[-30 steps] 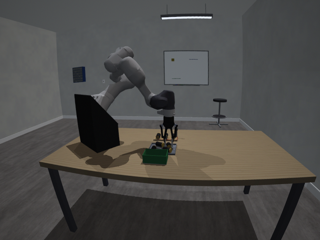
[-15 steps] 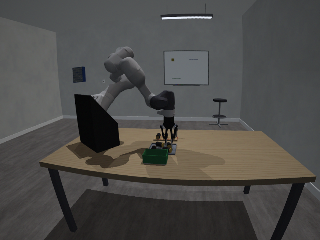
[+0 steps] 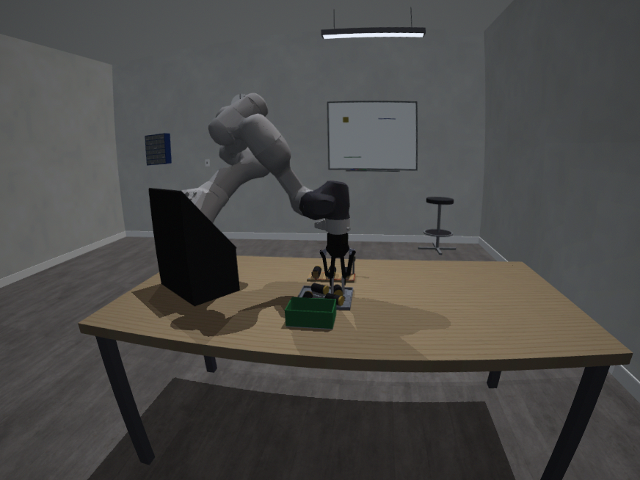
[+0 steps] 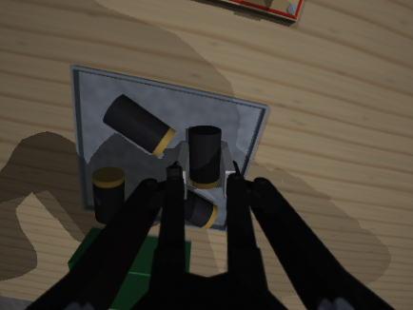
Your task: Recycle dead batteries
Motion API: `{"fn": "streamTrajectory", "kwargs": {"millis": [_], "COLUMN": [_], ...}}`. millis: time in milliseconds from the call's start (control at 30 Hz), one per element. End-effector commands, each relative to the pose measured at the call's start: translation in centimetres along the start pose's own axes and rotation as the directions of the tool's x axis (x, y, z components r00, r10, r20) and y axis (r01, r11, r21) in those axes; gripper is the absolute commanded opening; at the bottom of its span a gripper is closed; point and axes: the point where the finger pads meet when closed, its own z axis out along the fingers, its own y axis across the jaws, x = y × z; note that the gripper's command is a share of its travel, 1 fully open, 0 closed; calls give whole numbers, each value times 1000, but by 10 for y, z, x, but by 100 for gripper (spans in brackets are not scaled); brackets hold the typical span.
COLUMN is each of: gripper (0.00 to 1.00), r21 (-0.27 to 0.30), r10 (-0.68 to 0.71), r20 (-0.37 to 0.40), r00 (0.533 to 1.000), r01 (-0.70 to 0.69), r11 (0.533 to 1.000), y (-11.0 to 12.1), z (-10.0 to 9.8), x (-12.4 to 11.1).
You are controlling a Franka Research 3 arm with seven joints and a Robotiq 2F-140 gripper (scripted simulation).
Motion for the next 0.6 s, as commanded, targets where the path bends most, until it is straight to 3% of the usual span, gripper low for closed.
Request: {"fn": "streamTrajectory", "kwargs": {"millis": [0, 367, 567], "gripper": [16, 16, 16], "r21": [-3, -3, -3], "r10": [4, 4, 4], "r20": [-1, -1, -1], "r00": [1000, 1000, 1000], "r01": [-4, -4, -4], "r11": [1000, 1000, 1000], "y": [1, 1, 0], "z": [1, 1, -19], "x": [0, 0, 0]}}
